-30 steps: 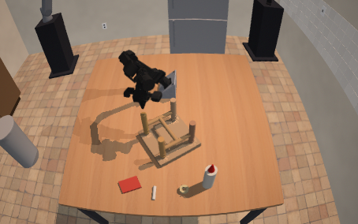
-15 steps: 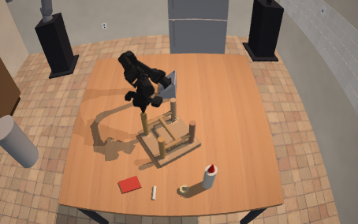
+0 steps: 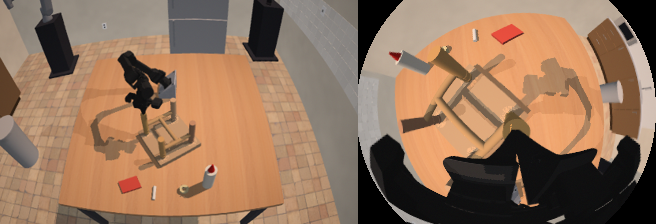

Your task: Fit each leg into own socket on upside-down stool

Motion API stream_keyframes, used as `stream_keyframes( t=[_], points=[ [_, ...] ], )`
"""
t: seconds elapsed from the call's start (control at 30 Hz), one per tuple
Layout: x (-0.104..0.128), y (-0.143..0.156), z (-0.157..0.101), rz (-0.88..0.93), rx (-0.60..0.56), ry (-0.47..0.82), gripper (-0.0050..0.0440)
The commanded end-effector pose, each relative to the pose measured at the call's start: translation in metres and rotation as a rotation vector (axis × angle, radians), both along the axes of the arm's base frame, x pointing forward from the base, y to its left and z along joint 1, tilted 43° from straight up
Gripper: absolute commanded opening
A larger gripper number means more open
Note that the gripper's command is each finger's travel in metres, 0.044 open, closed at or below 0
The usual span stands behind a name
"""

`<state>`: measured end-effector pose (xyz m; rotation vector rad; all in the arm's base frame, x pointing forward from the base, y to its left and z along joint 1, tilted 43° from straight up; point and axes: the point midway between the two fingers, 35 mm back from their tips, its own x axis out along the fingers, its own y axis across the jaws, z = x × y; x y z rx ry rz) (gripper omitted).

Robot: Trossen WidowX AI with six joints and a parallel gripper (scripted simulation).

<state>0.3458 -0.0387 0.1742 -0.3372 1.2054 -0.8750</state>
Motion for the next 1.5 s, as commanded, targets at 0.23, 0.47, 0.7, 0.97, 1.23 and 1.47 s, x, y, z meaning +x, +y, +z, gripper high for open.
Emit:
stream_keyframes(
  t=[0.23,0.47,0.7,0.97,1.23,1.47],
  points=[
    [-0.002,-0.009,-0.008,-0.004,-0.004,0.002,0.0],
    [-0.003,-0.013,-0.012,-0.004,-0.004,0.002,0.0],
    [-0.004,-0.016,-0.015,-0.004,-0.005,0.002,0.0],
    [-0.004,-0.016,-0.015,-0.004,-0.005,0.002,0.0],
    [-0.004,-0.016,-0.015,-0.004,-0.005,0.002,0.0],
    [-0.004,-0.016,-0.015,-0.004,-0.005,0.002,0.0]
  ],
)
